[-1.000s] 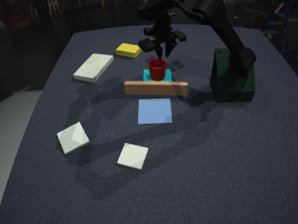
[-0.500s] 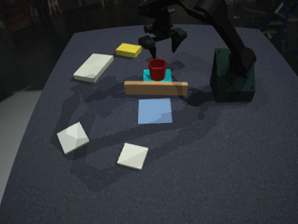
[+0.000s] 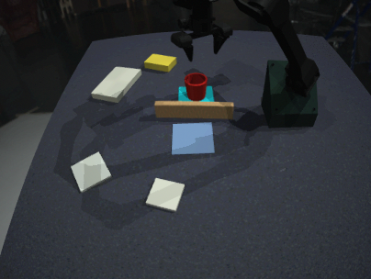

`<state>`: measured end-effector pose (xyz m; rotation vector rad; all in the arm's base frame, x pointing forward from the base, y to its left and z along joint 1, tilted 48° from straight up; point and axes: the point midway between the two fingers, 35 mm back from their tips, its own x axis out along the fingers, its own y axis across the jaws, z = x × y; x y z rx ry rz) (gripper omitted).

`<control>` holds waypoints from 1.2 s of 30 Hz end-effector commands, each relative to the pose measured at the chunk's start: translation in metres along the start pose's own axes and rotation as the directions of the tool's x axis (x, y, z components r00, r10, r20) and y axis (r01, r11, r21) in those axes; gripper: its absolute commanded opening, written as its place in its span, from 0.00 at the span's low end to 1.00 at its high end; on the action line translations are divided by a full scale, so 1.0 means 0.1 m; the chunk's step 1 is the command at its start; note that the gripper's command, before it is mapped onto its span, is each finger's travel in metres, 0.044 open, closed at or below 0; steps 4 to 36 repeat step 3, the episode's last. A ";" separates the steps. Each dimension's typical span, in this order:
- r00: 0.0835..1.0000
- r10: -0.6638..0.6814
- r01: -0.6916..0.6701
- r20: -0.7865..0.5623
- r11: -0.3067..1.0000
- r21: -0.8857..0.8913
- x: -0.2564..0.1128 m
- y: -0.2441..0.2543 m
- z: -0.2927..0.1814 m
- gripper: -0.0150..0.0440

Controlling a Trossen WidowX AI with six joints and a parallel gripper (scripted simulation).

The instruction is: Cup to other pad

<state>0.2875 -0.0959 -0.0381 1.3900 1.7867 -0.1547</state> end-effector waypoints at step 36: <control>1.000 -0.001 0.001 -0.001 1.000 0.000 0.01 0.00 0.00 1.00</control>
